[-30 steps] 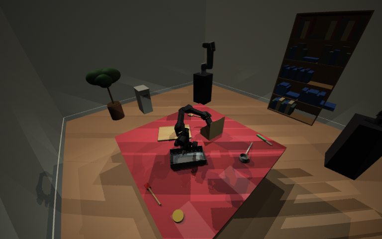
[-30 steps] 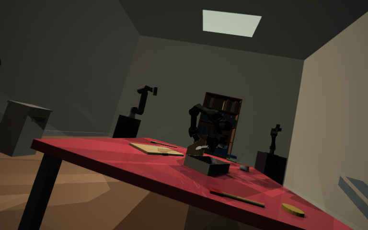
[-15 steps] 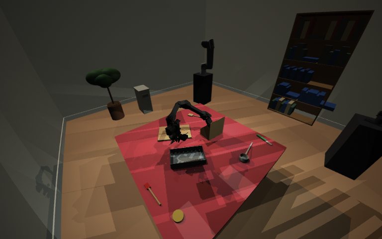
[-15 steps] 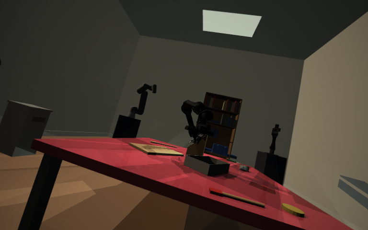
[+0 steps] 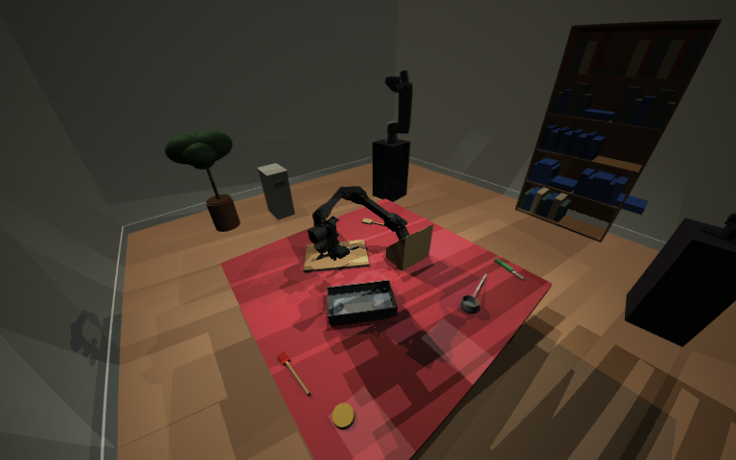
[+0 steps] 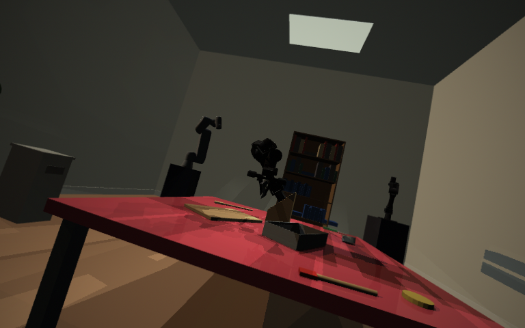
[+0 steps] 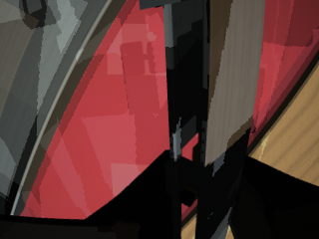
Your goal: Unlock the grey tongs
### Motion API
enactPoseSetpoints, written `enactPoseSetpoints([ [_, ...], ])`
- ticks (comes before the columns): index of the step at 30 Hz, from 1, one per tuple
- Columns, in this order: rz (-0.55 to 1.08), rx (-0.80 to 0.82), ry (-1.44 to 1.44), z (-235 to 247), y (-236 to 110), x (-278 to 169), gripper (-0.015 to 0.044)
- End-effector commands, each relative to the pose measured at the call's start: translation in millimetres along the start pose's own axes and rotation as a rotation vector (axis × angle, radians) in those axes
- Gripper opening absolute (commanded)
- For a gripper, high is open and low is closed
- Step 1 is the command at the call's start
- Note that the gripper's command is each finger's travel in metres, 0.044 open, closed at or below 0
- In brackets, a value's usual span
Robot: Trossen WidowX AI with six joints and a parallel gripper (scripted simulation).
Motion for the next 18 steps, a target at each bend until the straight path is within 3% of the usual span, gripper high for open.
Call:
enactPoseSetpoints([
  [1, 0.0, -0.003, 0.017, -3, -3, -6, -0.015],
  [18, -0.002, 0.009, 0.332, -83, -3, -78, -0.015],
])
Point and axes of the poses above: the point midway between the two fingers, 35 mm back from their tips, its own y axis out along the fingers, its own z axis across the jaws, x = y × z, the point moved 5 cm from there along -y, back along the fingers, and after that the axes turned 12 degrees about -y, right-handed, at the moved point
